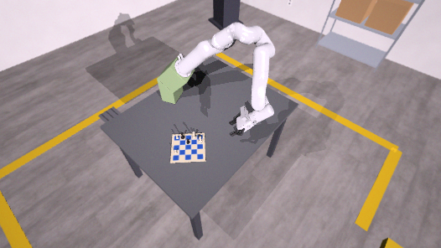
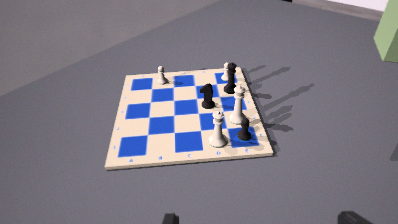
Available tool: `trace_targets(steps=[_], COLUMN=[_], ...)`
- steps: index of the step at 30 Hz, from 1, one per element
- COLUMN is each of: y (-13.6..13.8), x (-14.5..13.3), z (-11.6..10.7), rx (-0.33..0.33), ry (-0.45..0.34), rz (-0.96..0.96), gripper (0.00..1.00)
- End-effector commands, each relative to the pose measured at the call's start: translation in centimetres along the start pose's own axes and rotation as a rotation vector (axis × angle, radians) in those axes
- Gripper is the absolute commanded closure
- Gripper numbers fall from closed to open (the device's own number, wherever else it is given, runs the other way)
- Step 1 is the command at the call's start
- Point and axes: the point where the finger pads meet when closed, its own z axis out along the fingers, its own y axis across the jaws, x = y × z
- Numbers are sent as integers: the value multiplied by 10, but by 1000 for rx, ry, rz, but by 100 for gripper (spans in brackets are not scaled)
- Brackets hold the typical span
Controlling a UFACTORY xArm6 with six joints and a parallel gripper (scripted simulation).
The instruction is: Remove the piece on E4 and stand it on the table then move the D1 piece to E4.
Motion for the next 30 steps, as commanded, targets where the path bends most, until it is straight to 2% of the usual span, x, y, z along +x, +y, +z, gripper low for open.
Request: trace_targets(steps=[1,3,5,6,9,14,15,17,18,20,22,23,24,26,27,29,30], y=[1,1,1,2,4,5,6,6,7,7,7,8,9,9,10,10,11], x=[25,33,33,42,63,74,85,85,96,96,96,107,118,118,129,129,140], z=[22,30,30,38,57,68,78,78,89,89,89,99,110,110,120,120,130], rx=[-115,-153,-153,-221,-274,-387,-409,-454,-475,-516,-516,-576,-601,-635,-655,-695,-723], ry=[-3,-4,-4,-4,-1,-6,-2,-8,-4,-9,-9,-10,-6,-10,-7,-11,-7], rz=[255,337,337,484,598,842,890,985,1033,1119,1119,1249,1303,1374,1422,1502,1567], gripper=[0,0,0,0,0,0,0,0,0,0,0,0,0,0,0,0,0])
